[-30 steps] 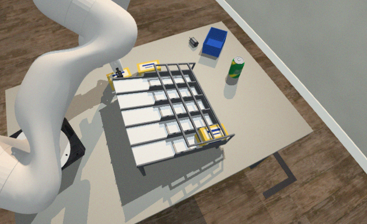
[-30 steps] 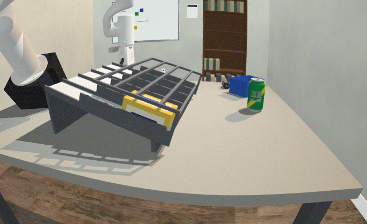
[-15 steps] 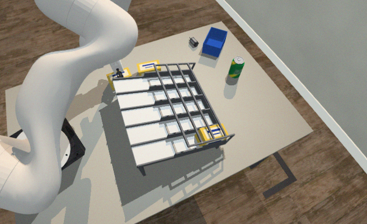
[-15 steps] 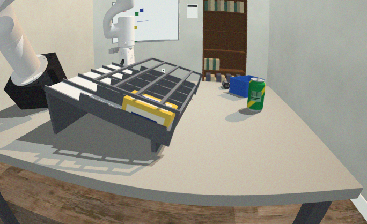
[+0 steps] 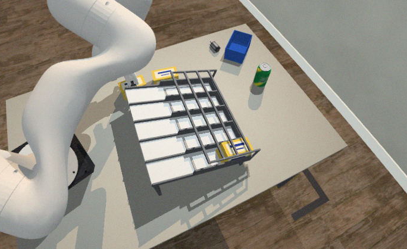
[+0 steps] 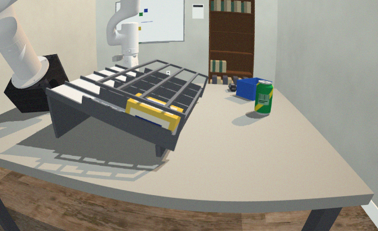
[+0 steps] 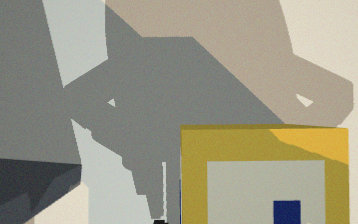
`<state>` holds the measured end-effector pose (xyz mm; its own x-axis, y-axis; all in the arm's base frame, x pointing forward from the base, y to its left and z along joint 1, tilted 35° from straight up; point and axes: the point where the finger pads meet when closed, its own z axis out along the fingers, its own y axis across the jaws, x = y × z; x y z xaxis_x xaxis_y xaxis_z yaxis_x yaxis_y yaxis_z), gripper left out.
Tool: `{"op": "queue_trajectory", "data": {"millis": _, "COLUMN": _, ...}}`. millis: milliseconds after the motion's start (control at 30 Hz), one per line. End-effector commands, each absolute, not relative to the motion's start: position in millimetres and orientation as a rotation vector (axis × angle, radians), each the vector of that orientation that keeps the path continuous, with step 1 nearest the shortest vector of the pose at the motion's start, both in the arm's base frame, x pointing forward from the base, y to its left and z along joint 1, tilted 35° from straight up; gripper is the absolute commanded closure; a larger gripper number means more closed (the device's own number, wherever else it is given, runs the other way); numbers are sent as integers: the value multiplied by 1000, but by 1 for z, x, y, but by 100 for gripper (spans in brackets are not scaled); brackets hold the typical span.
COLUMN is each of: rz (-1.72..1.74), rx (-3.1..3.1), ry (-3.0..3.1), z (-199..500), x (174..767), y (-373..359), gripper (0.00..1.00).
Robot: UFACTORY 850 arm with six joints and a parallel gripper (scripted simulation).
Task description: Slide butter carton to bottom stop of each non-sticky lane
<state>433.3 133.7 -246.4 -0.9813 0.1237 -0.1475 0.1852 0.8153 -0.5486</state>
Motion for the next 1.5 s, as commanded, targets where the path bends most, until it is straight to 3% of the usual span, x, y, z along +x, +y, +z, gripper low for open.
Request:
{"op": "queue_trajectory", "data": {"millis": 0, "rz": -888, "rx": 247, "ry": 2891, "z": -248, "x": 435, "y": 133, "gripper": 10}}
{"op": "queue_trajectory", "data": {"millis": 133, "rz": -888, "rx": 247, "ry": 2891, "z": -248, "x": 435, "y": 133, "gripper": 10}}
{"op": "queue_trajectory", "data": {"millis": 167, "rz": -888, "rx": 247, "ry": 2891, "z": -247, "x": 435, "y": 134, "gripper": 100}}
{"op": "queue_trajectory", "data": {"millis": 1267, "rz": -888, "rx": 247, "ry": 2891, "z": -247, "x": 434, "y": 134, "gripper": 100}}
{"op": "queue_trajectory", "data": {"millis": 1300, "rz": -888, "rx": 247, "ry": 2891, "z": -190, "x": 431, "y": 174, "gripper": 100}}
{"op": "queue_trajectory", "data": {"millis": 1467, "rz": -888, "rx": 247, "ry": 2891, "z": -167, "x": 429, "y": 190, "gripper": 100}}
